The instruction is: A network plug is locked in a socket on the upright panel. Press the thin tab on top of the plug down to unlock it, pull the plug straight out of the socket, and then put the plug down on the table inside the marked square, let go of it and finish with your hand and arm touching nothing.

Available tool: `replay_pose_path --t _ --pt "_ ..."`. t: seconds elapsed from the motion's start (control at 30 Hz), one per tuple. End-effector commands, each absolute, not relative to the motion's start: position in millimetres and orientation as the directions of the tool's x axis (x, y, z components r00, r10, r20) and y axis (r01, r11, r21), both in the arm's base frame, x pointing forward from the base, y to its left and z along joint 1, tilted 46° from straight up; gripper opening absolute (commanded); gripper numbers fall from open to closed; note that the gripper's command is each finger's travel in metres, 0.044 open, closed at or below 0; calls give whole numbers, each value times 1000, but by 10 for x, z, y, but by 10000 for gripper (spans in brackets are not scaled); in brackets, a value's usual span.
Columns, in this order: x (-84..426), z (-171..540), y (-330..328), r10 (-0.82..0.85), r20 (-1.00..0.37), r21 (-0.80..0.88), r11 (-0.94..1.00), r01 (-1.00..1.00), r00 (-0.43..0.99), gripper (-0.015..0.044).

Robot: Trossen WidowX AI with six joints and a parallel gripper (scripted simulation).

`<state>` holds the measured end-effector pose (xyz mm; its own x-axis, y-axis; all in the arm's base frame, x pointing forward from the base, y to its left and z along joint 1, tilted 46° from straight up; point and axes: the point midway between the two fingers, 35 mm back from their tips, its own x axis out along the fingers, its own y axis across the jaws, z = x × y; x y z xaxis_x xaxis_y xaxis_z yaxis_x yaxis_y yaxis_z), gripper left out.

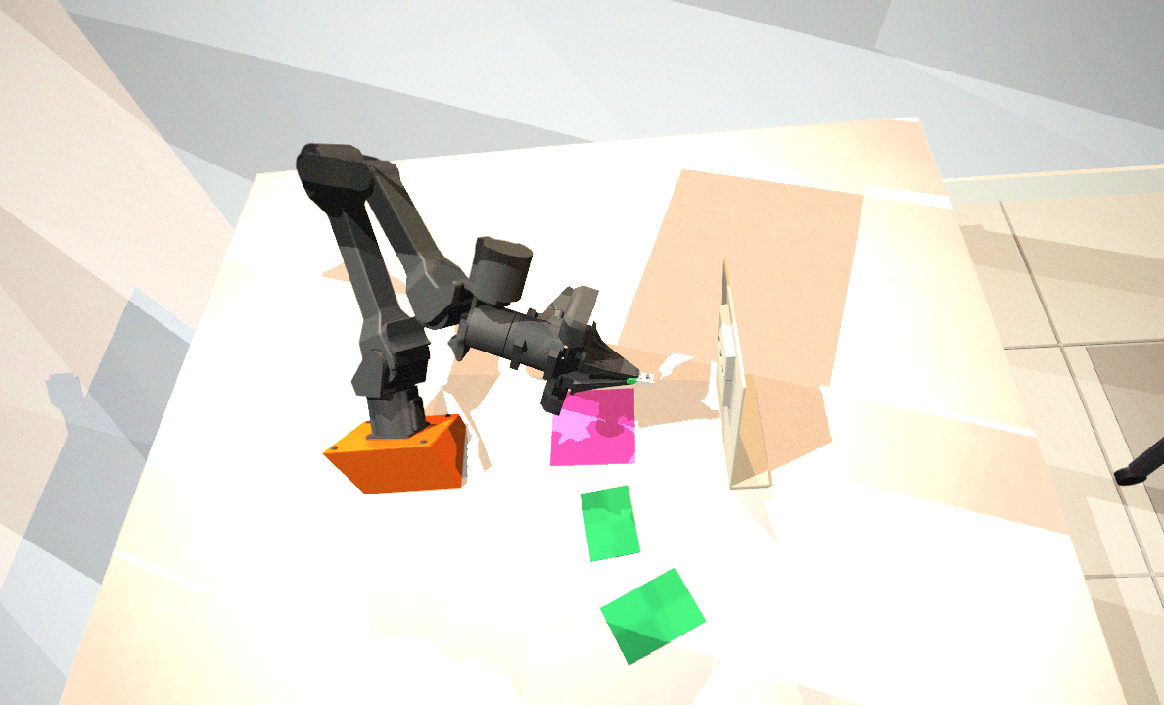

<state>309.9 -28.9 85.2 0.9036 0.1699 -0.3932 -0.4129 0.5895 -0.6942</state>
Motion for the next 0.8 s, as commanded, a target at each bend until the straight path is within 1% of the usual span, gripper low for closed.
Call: replay_pose_path --t 0.0,0.2,0.4,0.77 --pt "3058 740 -204 239 -446 -680 537 -500 863 0" --pt "2936 558 -45 355 -518 -635 450 -628 778 0" --pt "2789 431 115 469 -559 -584 363 -726 684 0" --pt "2496 353 392 662 -547 -503 229 -834 512 0"
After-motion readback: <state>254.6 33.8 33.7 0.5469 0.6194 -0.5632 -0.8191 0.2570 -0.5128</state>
